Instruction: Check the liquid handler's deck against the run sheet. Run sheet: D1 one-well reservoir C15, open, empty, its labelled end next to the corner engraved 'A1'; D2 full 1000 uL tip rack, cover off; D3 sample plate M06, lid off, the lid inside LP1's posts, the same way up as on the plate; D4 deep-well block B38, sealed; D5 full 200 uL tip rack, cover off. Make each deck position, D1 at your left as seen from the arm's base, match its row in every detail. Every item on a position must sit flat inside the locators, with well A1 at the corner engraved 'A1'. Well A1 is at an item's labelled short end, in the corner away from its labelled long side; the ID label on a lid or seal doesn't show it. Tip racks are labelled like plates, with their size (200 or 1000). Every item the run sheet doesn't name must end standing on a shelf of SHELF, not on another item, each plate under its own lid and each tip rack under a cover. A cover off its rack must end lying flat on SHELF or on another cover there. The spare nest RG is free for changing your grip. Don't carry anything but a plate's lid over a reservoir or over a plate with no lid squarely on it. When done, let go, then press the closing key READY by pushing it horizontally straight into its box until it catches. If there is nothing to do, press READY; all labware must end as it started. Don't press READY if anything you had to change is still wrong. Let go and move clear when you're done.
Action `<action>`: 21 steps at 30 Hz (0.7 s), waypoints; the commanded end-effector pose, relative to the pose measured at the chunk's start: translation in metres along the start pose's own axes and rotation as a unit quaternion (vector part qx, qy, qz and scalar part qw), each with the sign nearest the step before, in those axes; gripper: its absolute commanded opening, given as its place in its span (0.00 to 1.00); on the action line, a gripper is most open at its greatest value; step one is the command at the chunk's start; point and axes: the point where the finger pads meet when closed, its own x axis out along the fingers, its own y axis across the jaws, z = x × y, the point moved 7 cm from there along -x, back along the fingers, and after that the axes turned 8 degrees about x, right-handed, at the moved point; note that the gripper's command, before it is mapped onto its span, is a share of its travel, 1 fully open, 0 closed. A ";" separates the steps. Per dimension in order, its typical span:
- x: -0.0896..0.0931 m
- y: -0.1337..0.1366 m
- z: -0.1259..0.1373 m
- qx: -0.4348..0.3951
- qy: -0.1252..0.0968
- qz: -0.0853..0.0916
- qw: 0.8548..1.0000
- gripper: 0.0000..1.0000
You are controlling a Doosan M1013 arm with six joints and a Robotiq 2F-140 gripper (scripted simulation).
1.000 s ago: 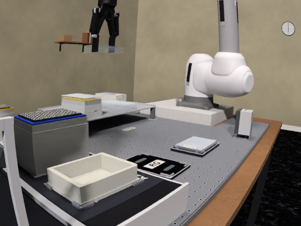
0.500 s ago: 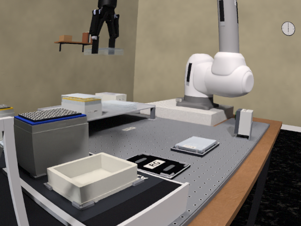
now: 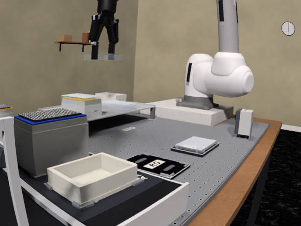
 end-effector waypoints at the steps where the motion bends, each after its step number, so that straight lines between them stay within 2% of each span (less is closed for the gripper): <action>1: 0.004 0.000 0.000 0.000 0.000 -0.001 1.000 0.10; 21: 0.034 0.000 0.000 0.000 0.000 -0.001 1.000 0.10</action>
